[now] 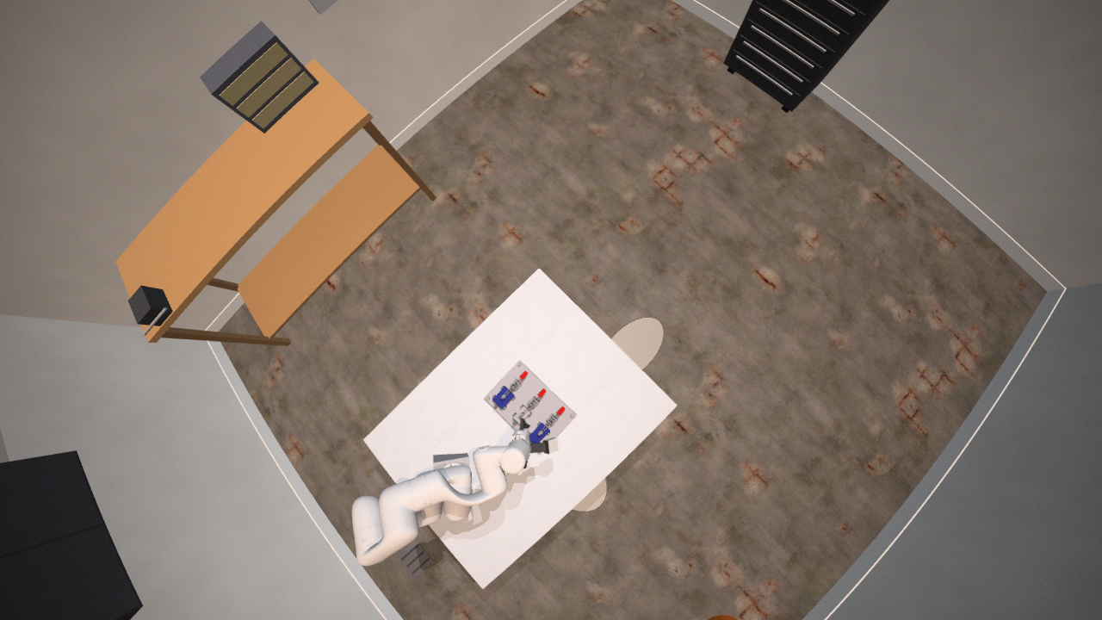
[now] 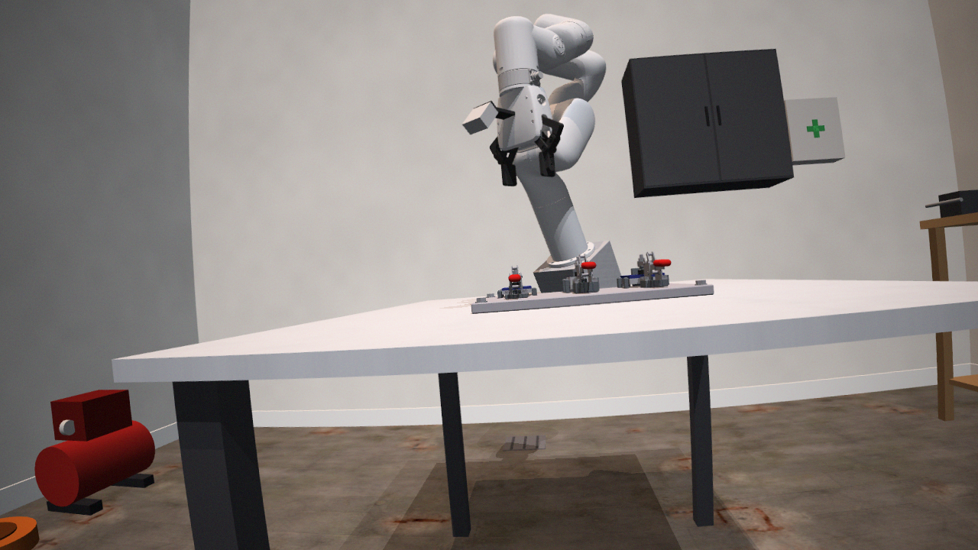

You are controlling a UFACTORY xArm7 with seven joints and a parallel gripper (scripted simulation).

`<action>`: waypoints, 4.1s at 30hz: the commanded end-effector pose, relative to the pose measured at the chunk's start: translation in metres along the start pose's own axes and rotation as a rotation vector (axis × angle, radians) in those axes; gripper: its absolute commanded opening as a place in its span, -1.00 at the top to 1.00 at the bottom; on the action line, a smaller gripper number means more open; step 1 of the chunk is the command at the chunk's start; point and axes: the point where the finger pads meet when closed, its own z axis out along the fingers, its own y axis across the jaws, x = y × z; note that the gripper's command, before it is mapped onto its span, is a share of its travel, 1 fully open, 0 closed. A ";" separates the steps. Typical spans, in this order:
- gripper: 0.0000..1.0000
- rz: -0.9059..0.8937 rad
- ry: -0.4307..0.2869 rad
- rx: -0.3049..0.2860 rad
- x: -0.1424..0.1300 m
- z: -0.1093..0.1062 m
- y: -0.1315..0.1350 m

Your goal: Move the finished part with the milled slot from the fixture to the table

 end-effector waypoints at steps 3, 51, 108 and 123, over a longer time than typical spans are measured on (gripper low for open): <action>-1.00 -0.229 0.007 0.004 -0.012 0.004 -0.019; 1.00 -0.758 0.032 0.007 -0.049 0.010 -0.058; -1.00 -0.758 0.032 0.007 -0.049 0.010 -0.058; 0.05 -0.758 0.032 0.007 -0.049 0.010 -0.058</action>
